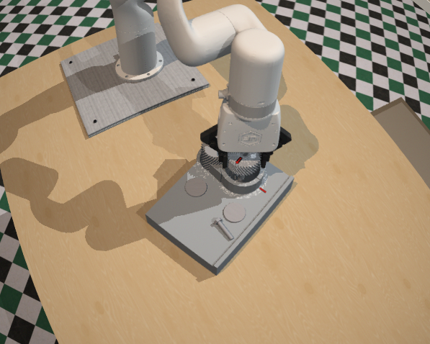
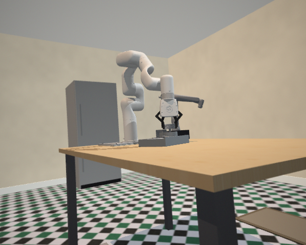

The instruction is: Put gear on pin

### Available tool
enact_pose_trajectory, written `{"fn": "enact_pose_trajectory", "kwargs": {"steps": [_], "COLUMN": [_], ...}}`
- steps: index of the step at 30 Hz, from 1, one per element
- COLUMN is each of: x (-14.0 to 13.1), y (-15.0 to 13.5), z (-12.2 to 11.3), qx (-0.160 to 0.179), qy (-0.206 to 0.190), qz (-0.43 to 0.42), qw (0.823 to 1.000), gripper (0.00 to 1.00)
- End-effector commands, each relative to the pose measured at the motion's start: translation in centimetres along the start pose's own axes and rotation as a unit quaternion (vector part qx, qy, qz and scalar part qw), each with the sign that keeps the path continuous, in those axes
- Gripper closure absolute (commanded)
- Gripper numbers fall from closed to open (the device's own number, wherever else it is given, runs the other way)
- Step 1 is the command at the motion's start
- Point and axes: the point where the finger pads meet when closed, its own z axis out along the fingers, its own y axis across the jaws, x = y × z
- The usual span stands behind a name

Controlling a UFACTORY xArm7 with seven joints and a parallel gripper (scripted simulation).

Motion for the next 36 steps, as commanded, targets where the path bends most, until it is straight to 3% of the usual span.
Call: {"fn": "enact_pose_trajectory", "kwargs": {"steps": [1, 17, 18, 36], "x": [-0.14, -0.14, -0.14, -0.14], "y": [0.09, 0.09, 0.09, 0.09], "z": [-0.15, -0.14, -0.14, -0.14], "qx": [-0.001, -0.001, -0.001, -0.001], "qy": [-0.002, -0.002, -0.002, -0.002], "qz": [0.0, 0.0, 0.0, 0.0], "qw": [1.0, 1.0, 1.0, 1.0], "gripper": [1.0, 1.0, 0.0, 0.0]}}
